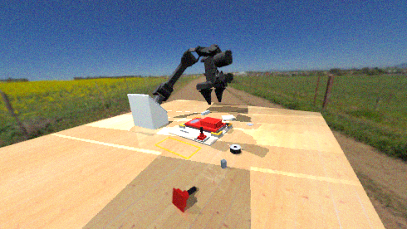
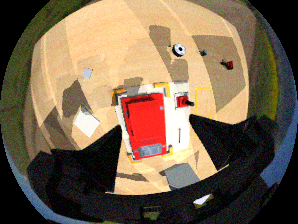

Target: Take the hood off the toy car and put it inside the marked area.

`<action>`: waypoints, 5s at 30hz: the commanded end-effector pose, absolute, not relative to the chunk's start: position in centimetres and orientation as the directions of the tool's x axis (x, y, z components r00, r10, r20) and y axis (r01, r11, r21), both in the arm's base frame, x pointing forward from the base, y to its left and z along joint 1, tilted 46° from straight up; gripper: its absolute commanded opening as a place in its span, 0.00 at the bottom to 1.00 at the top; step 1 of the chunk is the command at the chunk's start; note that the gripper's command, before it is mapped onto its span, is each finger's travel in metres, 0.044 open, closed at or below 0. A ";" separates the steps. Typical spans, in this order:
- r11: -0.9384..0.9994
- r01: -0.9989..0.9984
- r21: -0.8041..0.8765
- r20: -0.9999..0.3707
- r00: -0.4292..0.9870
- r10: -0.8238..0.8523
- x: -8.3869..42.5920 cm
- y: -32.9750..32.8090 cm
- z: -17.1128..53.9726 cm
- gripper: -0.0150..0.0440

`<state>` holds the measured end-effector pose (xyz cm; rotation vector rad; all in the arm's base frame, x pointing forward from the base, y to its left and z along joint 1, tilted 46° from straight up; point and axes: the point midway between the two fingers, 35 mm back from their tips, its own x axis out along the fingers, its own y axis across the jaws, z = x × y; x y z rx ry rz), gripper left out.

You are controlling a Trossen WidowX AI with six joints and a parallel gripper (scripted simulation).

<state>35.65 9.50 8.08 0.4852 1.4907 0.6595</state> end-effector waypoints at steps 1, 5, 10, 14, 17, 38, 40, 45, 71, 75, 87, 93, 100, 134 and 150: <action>0.694 -0.089 0.714 -0.697 -0.189 0.692 32.8 11.8 6.1 1.00; 0.693 -0.088 0.716 -0.694 -0.195 0.693 32.7 11.8 6.0 1.00; 0.693 -0.088 0.716 -0.694 -0.195 0.693 32.7 11.9 5.9 1.00; 0.693 -0.088 0.716 -0.694 -0.195 0.693 32.6 12.1 5.7 1.00; 0.693 -0.088 0.716 -0.695 -0.195 0.693 32.6 12.2 5.6 1.00; 0.693 -0.088 0.715 -0.695 -0.194 0.693 32.3 13.2 4.6 1.00; 0.693 -0.088 0.715 -0.695 -0.194 0.693 32.2 13.3 4.5 1.00; 0.693 -0.088 0.716 -0.695 -0.194 0.693 32.1 13.6 4.3 1.00; 0.692 -0.088 0.716 -0.694 -0.195 0.693 31.5 14.8 3.1 1.00; 0.692 -0.087 0.717 -0.694 -0.195 0.694 31.4 15.0 2.9 1.00; 0.691 -0.087 0.717 -0.693 -0.195 0.694 31.1 15.5 2.5 1.00; 0.691 -0.087 0.717 -0.693 -0.195 0.694 31.1 15.6 2.3 1.00; 0.691 -0.087 0.717 -0.693 -0.195 0.694 31.0 15.9 2.1 1.00; 0.692 -0.094 0.715 -0.695 -0.194 0.692 30.9 16.7 1.3 0.80; 0.693 -0.094 0.715 -0.695 -0.194 0.692 31.0 16.4 1.6 0.32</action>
